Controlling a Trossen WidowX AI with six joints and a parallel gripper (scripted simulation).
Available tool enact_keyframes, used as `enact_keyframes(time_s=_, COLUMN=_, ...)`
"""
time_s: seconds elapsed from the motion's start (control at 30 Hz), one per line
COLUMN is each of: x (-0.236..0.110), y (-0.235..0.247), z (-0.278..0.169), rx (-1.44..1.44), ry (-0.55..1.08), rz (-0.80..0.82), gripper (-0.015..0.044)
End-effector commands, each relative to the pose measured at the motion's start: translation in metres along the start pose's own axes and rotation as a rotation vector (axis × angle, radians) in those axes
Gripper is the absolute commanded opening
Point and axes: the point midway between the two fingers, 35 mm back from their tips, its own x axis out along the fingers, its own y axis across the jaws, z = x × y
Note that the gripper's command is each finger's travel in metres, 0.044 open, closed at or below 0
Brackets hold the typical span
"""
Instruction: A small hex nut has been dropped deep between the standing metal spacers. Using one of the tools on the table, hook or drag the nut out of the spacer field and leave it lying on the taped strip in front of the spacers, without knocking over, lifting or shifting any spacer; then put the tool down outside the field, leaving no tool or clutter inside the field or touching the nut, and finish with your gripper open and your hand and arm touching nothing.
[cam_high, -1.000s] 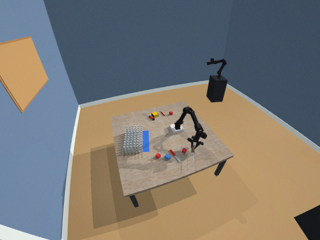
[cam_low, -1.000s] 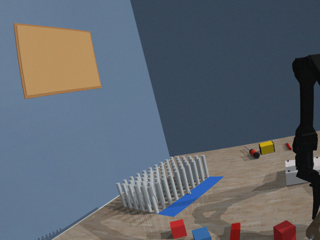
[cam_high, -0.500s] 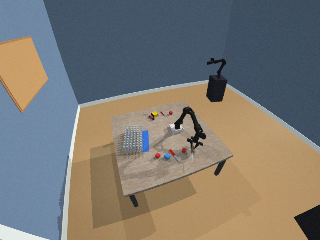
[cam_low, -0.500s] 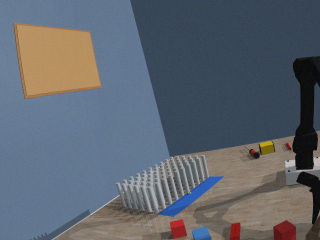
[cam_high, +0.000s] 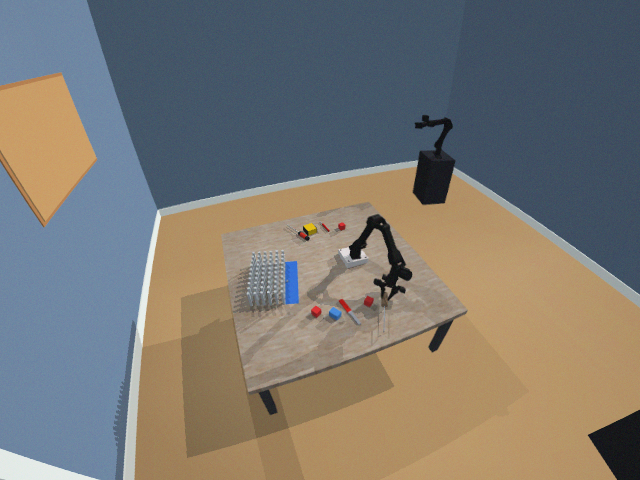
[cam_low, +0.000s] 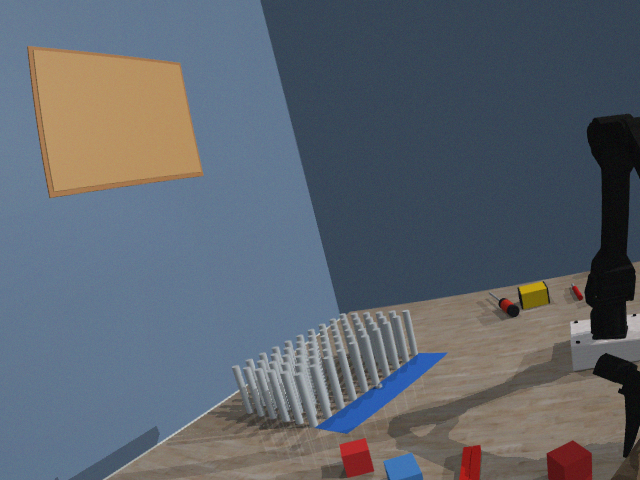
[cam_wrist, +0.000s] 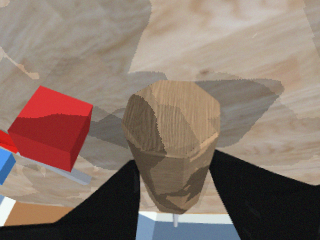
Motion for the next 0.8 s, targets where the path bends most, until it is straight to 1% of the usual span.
enact_keyframes(time_s=0.0, x=0.0032, y=0.0, z=0.0024, rx=0.005, ry=0.006, rz=0.004, gripper=0.0)
enact_keyframes(time_s=0.47, x=0.0124, y=-0.0011, z=0.0118, rx=0.005, ry=0.005, rz=0.005, gripper=0.0)
enact_keyframes(time_s=0.77, x=0.01, y=-0.0014, z=0.0101, rx=0.0, ry=-0.001, rz=0.0, gripper=0.0236)
